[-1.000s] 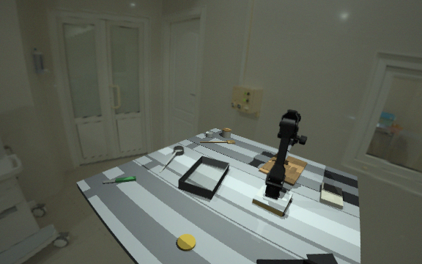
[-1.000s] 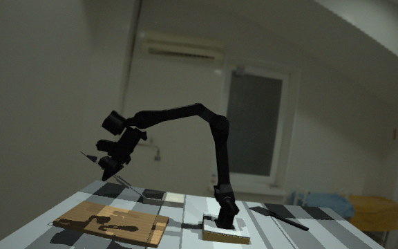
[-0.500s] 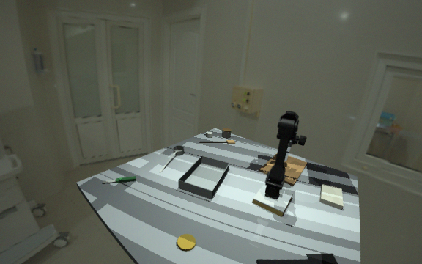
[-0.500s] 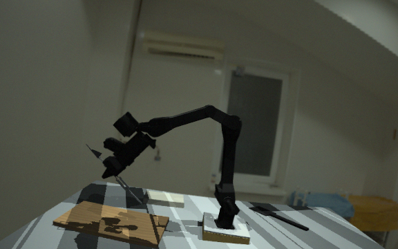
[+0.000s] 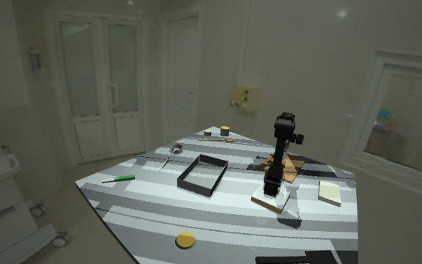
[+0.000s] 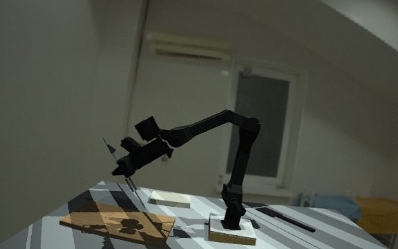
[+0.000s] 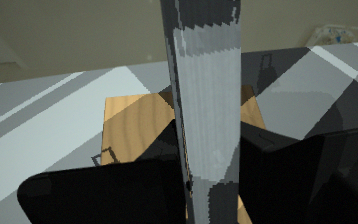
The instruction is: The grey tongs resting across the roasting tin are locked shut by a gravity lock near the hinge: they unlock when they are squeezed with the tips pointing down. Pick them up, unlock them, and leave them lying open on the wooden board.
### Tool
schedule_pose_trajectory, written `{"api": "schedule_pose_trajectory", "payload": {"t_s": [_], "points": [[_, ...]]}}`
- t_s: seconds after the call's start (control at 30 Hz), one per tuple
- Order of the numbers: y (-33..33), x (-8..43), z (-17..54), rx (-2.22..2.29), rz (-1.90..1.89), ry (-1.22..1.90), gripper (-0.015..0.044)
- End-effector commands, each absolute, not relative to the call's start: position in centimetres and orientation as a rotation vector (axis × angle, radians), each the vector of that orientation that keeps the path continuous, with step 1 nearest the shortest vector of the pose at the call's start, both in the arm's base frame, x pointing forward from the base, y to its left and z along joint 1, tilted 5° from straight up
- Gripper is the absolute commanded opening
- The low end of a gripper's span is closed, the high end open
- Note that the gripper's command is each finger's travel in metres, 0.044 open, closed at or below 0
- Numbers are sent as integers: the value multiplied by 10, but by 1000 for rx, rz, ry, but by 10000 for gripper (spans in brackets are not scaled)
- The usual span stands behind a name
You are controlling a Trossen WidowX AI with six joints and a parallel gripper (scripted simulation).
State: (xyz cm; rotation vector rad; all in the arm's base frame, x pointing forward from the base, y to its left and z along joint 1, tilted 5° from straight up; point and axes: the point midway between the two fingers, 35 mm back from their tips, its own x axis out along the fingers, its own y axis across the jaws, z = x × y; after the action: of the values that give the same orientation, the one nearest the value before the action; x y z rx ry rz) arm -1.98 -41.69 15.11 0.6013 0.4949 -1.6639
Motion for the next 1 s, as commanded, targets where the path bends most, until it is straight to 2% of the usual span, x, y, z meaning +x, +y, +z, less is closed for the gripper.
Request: {"api": "schedule_pose_trajectory", "payload": {"t_s": [0.0, 0.5, 0.97], "points": [[-411, -21, 161, 548, -1688, 436, -150], [-385, -20, 170, 381, -1732, 261, -150], [-383, -20, 171, 374, -1734, 252, -150]]}}
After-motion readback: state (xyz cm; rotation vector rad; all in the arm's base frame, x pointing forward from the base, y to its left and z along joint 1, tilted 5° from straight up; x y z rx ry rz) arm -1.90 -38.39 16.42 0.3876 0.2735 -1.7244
